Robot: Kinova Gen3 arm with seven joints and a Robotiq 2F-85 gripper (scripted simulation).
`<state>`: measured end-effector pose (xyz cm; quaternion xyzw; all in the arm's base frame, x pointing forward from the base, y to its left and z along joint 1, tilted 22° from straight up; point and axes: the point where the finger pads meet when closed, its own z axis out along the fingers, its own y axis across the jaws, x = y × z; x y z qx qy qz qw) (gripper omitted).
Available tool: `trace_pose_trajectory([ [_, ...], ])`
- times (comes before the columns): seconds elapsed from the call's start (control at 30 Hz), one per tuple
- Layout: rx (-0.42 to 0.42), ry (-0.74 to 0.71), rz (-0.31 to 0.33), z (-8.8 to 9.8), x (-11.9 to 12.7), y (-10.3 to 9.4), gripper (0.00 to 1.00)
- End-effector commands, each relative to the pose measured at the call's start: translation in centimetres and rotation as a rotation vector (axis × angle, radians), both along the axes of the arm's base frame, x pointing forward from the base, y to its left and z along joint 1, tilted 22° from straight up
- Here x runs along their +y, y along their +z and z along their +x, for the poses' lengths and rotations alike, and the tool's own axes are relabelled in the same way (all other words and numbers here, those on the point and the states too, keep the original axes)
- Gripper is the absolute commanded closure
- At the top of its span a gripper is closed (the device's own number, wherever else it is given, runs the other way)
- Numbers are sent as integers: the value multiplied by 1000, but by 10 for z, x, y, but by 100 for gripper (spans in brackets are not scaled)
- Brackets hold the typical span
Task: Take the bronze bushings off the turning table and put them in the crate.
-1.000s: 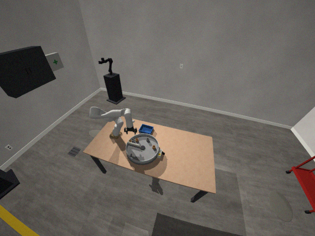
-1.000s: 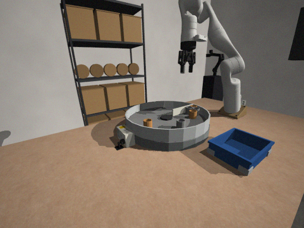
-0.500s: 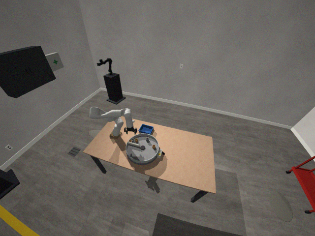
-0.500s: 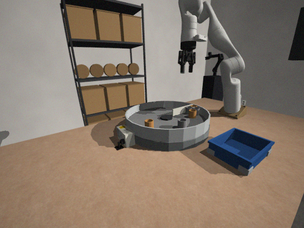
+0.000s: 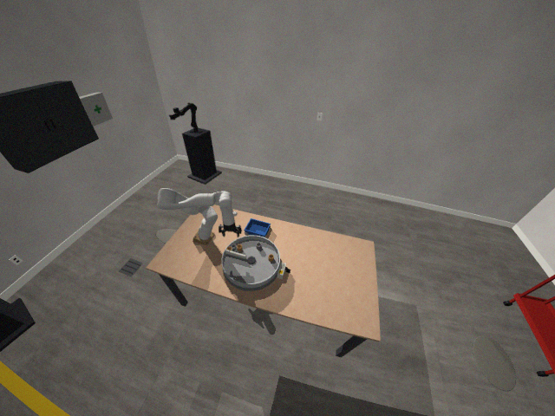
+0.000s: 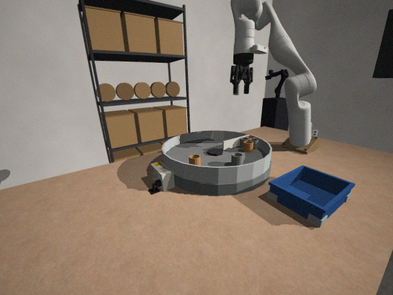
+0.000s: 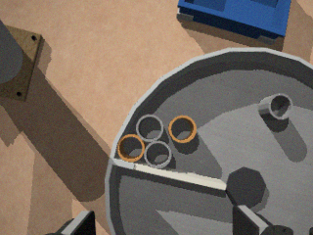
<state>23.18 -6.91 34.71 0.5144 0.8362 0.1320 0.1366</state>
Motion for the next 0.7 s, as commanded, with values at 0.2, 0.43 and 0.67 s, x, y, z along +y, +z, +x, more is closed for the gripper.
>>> trace_pose_trajectory([
  [0.2, -1, 0, 0, 0, 0, 0, 0],
  [0.43, -1, 0, 0, 0, 0, 0, 0],
  [0.67, -1, 0, 0, 0, 0, 0, 0],
])
